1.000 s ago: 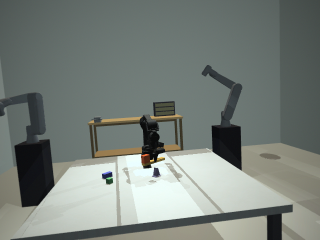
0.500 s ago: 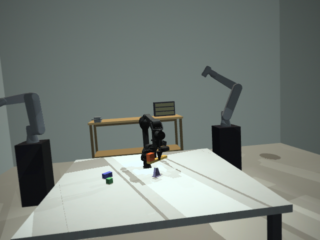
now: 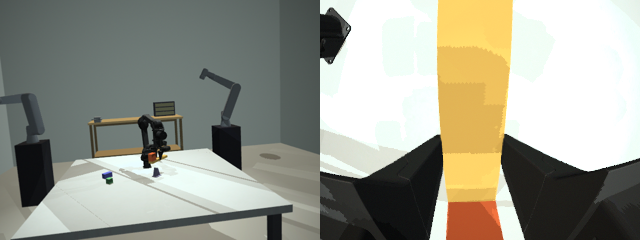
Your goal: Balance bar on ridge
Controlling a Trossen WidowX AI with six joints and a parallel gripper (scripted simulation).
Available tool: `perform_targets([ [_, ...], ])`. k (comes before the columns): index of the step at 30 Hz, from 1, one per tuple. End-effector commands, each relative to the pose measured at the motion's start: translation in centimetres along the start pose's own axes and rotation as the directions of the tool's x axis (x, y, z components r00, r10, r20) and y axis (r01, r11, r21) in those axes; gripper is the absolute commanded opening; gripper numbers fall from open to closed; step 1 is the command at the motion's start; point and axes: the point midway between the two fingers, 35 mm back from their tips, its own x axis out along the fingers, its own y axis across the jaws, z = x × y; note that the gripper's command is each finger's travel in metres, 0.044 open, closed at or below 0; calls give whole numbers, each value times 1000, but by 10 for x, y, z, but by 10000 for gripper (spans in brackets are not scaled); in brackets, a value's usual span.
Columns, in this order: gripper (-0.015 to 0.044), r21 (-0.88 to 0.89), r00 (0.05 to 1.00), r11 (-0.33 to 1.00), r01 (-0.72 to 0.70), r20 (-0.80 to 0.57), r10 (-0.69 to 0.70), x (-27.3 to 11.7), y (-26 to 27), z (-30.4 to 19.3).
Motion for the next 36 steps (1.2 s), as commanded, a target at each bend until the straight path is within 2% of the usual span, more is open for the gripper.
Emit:
perform_targets([
  [1, 0, 2, 1000, 1000, 2, -3, -2, 4, 0, 1],
  [23, 0, -1, 1000, 1000, 2, -3, -2, 39, 2, 1],
  [36, 0, -1, 1000, 1000, 2, -3, -2, 40, 2, 1],
])
